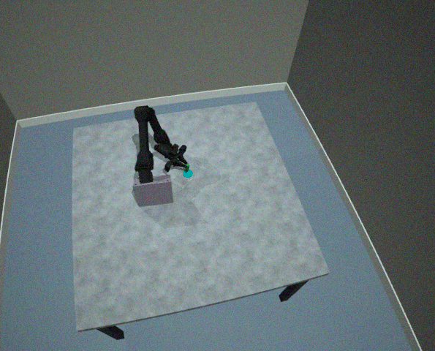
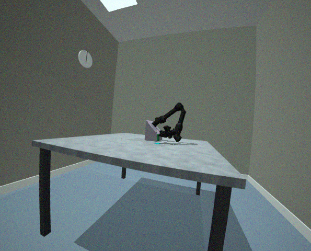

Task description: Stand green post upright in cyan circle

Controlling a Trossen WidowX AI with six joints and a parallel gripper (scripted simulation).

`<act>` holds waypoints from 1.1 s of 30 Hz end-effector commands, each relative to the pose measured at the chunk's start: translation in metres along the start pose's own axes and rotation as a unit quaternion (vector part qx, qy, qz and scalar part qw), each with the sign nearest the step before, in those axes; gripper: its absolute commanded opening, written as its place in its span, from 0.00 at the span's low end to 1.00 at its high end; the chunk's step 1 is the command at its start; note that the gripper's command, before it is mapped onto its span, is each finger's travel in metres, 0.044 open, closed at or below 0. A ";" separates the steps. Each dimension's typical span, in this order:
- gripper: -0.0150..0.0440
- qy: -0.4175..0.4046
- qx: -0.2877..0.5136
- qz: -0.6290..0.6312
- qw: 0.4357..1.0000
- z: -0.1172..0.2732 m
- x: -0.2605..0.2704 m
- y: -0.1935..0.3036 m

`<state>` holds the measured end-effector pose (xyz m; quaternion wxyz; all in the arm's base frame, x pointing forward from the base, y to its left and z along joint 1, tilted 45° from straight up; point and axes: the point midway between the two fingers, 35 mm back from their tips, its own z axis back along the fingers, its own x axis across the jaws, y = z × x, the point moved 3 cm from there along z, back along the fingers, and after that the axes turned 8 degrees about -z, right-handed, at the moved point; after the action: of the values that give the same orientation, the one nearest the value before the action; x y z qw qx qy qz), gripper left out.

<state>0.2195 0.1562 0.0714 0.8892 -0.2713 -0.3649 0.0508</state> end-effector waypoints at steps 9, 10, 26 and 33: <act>0.29 0.013 0.016 -0.018 1.000 -0.010 -0.001 0.013; 0.29 0.013 0.016 -0.018 1.000 -0.010 -0.001 0.013; 0.83 0.013 0.016 -0.018 1.000 -0.010 -0.001 0.013; 0.93 0.010 0.013 -0.015 1.000 -0.005 0.003 0.000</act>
<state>0.2263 0.1601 0.0612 0.8980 -0.2535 -0.3576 0.0374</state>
